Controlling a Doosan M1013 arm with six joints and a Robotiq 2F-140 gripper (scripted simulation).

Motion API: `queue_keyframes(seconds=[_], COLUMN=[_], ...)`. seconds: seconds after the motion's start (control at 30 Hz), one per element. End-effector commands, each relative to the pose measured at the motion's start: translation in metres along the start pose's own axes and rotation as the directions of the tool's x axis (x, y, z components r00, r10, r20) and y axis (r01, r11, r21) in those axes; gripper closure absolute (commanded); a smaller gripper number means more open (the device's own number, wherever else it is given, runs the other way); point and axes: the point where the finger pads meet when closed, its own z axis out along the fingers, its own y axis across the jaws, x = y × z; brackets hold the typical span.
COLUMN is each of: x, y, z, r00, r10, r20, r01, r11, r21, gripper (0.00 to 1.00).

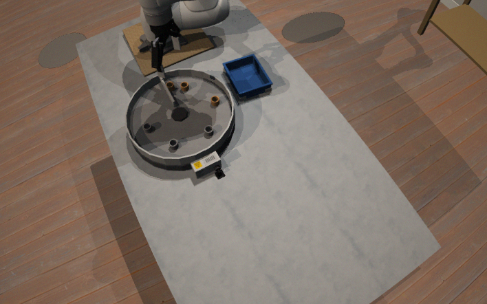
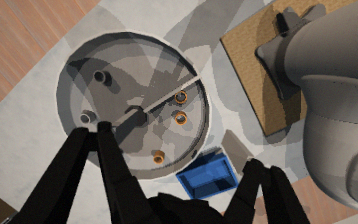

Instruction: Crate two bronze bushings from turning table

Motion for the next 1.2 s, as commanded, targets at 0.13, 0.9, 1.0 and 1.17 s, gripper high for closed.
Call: queue_keyframes(seconds=[0.13,0.9,1.0,1.17], x=[0.0,0.0,0.0,0.0], y=[0.0,0.0,0.0,0.0], z=[0.0,0.0,0.0,0.0], r00=[1.0,1.0,1.0,1.0], r10=[0.0,0.0,0.0,0.0], r20=[0.0,0.0,0.0,0.0], r01=[0.0,0.0,0.0,0.0], r11=[1.0,1.0,1.0,1.0], r21=[0.0,0.0,0.0,0.0], gripper=[0.0,0.93,0.93,0.93])
